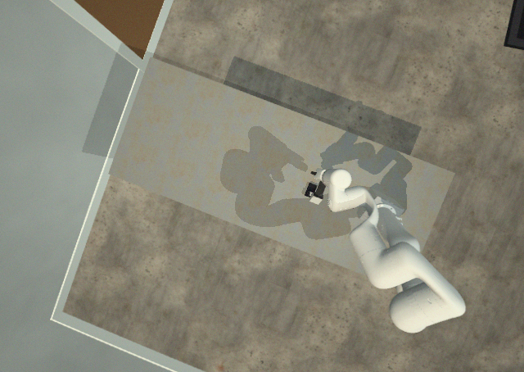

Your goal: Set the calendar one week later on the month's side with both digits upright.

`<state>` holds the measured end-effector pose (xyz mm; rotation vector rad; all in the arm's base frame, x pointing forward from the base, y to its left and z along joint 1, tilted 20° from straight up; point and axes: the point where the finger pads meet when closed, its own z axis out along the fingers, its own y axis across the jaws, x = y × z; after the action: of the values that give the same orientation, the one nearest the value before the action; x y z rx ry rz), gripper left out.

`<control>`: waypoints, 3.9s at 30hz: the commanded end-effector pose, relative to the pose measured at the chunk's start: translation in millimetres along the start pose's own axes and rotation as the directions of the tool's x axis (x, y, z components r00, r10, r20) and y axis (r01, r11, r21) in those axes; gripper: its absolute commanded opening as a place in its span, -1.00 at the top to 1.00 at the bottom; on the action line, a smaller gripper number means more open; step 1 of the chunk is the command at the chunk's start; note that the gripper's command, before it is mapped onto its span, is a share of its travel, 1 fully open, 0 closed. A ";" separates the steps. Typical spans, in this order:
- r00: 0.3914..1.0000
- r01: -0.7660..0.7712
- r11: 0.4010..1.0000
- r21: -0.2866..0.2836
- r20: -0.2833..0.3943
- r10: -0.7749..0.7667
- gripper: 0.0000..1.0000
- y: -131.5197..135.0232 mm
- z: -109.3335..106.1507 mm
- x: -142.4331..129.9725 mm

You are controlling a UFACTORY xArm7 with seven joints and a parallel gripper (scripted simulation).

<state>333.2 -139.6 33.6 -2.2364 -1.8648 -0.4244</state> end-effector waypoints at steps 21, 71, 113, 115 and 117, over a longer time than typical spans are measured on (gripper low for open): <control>1.000 0.000 1.000 -0.008 0.008 0.000 0.47 1.1 -4.8 62.6; 1.000 0.000 1.000 -0.008 0.008 0.000 0.47 0.2 57.3 63.1; 1.000 0.000 1.000 -0.008 0.008 0.000 0.47 0.4 57.4 63.5; 1.000 0.000 1.000 -0.008 0.008 0.000 0.47 0.4 57.4 63.5; 1.000 0.000 1.000 -0.008 0.008 0.000 0.47 0.4 57.4 63.5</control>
<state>348.1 -61.0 0.7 -2.2440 -1.8697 -0.4214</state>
